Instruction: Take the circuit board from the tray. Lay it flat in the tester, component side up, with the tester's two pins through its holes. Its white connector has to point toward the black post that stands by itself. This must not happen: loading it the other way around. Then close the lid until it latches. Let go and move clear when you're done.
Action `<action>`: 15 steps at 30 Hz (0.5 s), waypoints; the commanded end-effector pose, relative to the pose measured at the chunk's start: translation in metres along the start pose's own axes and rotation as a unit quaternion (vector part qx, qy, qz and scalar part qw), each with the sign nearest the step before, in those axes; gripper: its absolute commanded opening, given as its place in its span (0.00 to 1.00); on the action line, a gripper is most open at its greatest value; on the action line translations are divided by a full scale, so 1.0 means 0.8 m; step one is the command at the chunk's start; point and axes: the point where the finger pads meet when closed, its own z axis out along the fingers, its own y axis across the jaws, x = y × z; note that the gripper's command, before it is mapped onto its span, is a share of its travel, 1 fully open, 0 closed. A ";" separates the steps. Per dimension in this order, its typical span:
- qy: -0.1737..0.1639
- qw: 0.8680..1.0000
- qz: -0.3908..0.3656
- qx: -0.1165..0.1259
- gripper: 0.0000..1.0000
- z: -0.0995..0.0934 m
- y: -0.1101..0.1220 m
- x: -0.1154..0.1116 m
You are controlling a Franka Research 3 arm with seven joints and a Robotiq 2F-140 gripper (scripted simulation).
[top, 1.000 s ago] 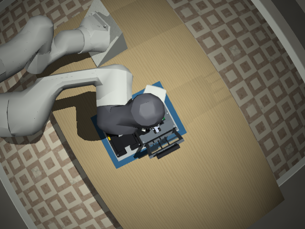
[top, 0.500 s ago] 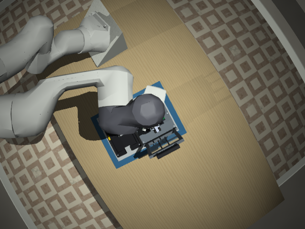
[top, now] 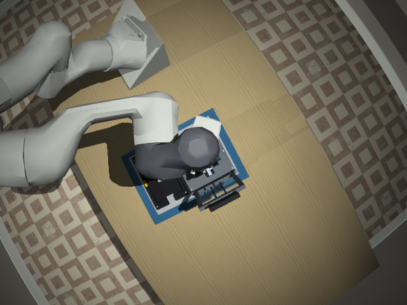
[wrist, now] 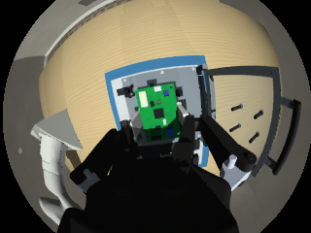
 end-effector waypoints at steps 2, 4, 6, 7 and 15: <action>0.002 1.000 0.005 -0.002 0.46 0.007 0.001 0.001; 0.002 1.000 0.005 -0.002 0.46 0.009 0.001 0.001; 0.002 1.000 0.005 -0.002 0.46 0.010 0.001 0.001; 0.002 1.000 0.005 -0.002 0.46 0.010 0.001 0.001; 0.002 1.000 0.005 -0.002 0.46 0.011 0.001 0.001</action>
